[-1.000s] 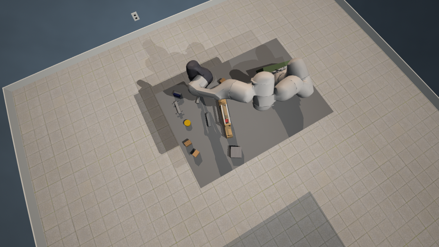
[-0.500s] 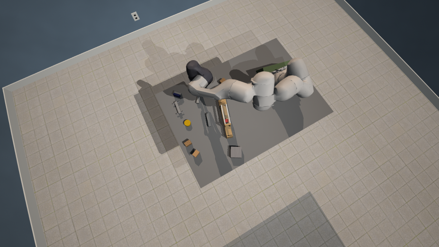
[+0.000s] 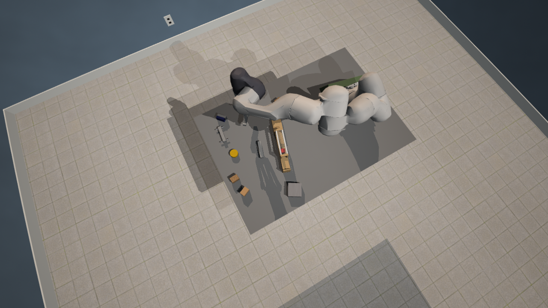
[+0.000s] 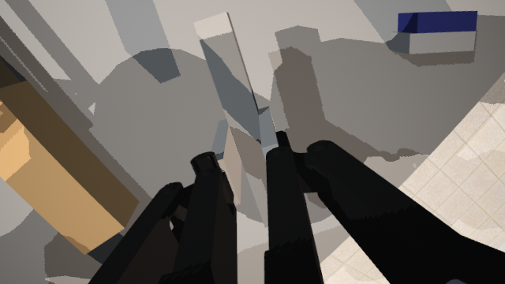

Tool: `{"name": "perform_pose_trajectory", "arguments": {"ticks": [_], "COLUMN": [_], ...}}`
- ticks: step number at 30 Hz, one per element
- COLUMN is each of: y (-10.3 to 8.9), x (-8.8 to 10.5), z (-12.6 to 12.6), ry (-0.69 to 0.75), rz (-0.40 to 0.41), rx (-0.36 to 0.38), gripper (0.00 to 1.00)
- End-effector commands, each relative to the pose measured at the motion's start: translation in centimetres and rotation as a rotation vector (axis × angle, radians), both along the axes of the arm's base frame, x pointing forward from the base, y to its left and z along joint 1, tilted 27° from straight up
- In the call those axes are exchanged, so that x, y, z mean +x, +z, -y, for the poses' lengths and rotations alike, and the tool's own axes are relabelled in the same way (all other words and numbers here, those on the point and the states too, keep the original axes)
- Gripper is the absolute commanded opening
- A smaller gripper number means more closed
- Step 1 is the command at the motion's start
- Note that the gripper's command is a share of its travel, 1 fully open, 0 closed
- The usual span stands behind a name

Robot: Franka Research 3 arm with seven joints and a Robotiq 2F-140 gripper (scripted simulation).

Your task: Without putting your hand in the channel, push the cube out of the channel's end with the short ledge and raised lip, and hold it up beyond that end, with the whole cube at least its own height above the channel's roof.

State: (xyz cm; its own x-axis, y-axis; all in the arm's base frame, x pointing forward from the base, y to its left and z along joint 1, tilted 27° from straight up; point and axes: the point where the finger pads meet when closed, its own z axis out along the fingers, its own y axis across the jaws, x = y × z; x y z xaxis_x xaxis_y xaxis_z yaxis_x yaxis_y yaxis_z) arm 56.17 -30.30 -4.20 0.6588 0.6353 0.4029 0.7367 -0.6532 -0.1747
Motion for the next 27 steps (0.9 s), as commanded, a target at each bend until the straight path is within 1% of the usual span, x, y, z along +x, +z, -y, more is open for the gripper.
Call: {"name": "perform_pose_trajectory", "arguments": {"ticks": [1, 4, 6, 27], "y": [2.2, 4.2, 4.7, 4.7], "x": [-0.9, -1.2, -1.3, -1.3], "z": [0.7, 1.7, 1.9, 1.9], "ry": [-0.002, -0.002, -0.002, -0.002], "rz": [-0.017, -0.017, -0.017, -0.017], "rx": [0.014, 0.014, 0.014, 0.014], "gripper": [0.0, 0.0, 0.0, 0.0]}}
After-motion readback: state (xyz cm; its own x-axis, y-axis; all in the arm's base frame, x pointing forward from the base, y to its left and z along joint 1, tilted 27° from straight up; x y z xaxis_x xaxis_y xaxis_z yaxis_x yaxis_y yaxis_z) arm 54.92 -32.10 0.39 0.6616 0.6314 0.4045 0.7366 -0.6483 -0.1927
